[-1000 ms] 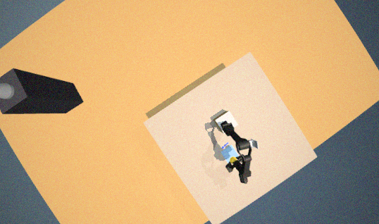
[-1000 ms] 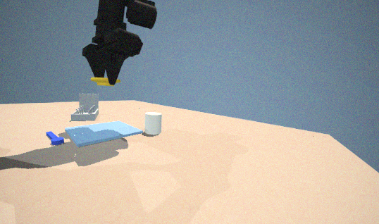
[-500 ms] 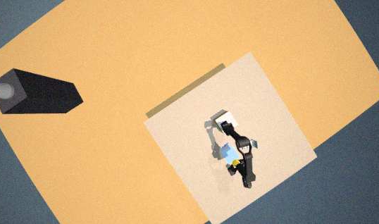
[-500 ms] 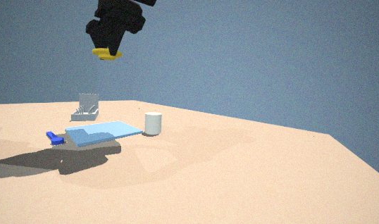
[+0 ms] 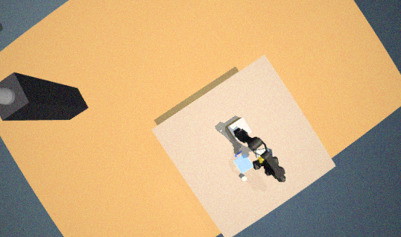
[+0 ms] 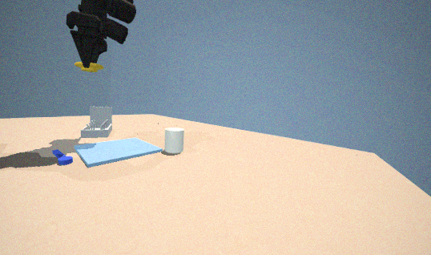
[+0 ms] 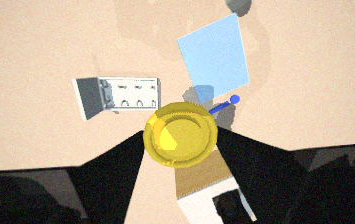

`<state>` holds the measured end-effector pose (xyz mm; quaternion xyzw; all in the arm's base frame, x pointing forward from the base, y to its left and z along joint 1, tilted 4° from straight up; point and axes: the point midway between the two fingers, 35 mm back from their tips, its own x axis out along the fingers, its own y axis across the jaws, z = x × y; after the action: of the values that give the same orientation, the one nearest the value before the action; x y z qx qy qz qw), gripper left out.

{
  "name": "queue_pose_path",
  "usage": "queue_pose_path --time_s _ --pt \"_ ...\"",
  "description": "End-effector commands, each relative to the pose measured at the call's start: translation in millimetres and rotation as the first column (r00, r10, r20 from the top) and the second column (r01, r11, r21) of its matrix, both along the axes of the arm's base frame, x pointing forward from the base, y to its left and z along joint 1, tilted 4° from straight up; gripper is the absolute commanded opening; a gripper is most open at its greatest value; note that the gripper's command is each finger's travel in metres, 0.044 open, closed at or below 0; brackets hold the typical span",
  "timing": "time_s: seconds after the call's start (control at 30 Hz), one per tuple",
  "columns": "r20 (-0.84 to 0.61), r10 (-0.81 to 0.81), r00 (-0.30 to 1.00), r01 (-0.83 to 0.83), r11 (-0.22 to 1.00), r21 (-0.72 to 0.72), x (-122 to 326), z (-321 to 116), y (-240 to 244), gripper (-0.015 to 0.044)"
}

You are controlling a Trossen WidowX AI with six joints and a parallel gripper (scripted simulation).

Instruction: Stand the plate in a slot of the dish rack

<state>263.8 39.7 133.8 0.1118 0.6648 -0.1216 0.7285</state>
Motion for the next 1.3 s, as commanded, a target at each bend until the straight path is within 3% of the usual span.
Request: queue_pose_path --time_s 0.0,0.13,0.67,1.27 --pt "0.003 -0.043 0.999 0.043 0.999 -0.002 -3.7 -1.2 3.1 0.0" --pt "-0.004 -0.027 1.0 0.027 1.0 0.005 -3.7 -3.0 3.5 0.0" --pt "-0.074 0.338 0.938 -0.313 0.92 0.236 -4.1 -43.4 11.8 0.0" --pt "0.125 0.627 0.769 -0.602 0.643 0.474 -5.3 -77.6 18.6 0.0"
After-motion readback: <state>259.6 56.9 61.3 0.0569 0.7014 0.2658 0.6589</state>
